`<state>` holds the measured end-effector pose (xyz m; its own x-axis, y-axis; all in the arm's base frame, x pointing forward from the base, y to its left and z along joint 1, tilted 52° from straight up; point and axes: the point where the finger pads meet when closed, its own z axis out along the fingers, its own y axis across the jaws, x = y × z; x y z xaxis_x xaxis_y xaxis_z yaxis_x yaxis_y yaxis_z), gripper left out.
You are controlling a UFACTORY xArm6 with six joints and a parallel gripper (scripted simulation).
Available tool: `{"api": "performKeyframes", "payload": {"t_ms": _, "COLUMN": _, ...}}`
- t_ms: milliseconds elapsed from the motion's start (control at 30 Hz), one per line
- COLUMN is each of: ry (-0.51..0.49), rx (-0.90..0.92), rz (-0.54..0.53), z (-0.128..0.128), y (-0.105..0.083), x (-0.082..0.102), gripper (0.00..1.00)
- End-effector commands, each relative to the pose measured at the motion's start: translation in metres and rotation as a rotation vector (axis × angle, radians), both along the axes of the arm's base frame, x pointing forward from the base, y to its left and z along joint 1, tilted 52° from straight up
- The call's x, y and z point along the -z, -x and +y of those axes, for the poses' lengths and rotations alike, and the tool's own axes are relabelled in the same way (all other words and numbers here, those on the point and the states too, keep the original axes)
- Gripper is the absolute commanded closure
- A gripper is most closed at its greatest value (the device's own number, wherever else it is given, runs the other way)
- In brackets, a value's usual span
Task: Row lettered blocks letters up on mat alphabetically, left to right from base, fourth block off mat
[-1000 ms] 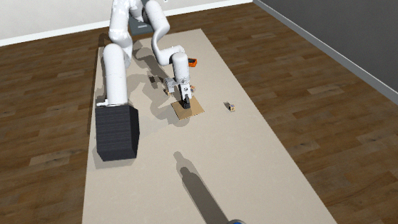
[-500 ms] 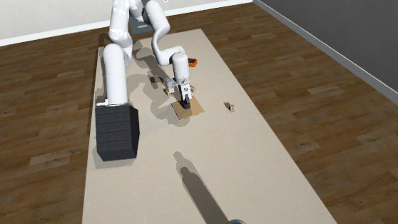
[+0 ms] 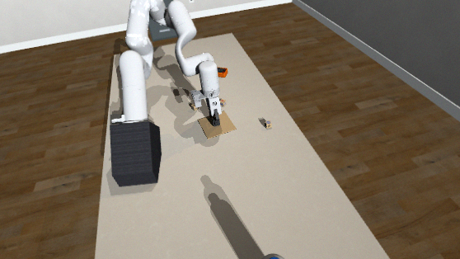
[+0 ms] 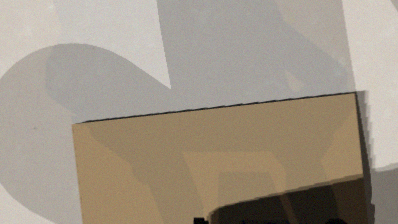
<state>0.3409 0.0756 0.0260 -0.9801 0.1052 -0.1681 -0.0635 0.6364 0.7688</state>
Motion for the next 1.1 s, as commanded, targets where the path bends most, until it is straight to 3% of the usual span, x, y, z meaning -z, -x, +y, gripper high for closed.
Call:
{"api": "performKeyframes", "payload": {"t_ms": 0, "ry": 0.001, "rx": 0.001, "rz": -0.002, "z": -0.0008, "y": -0.0009, "x": -0.0004, "gripper": 0.36}}
{"api": "performKeyframes", "payload": {"t_ms": 200, "ry": 0.001, "rx": 0.001, "rz": -0.002, "z": -0.0008, "y": -0.0009, "x": -0.0004, "gripper": 0.36}}
{"api": "performKeyframes", "payload": {"t_ms": 233, "ry": 0.001, "rx": 0.001, "rz": -0.002, "z": -0.0008, "y": -0.0009, "x": -0.0004, "gripper": 0.57}}
{"api": "performKeyframes", "payload": {"t_ms": 767, "ry": 0.001, "rx": 0.001, "rz": -0.002, "z": -0.0008, "y": -0.0009, "x": -0.0004, "gripper": 0.57}}
{"api": "performKeyframes", "payload": {"t_ms": 800, "ry": 0.001, "rx": 0.001, "rz": -0.002, "z": -0.0008, "y": -0.0009, "x": -0.0004, "gripper": 0.77}}
{"api": "performKeyframes", "payload": {"t_ms": 1067, "ry": 0.001, "rx": 0.001, "rz": -0.002, "z": -0.0008, "y": -0.0009, "x": -0.0004, "gripper": 0.77}}
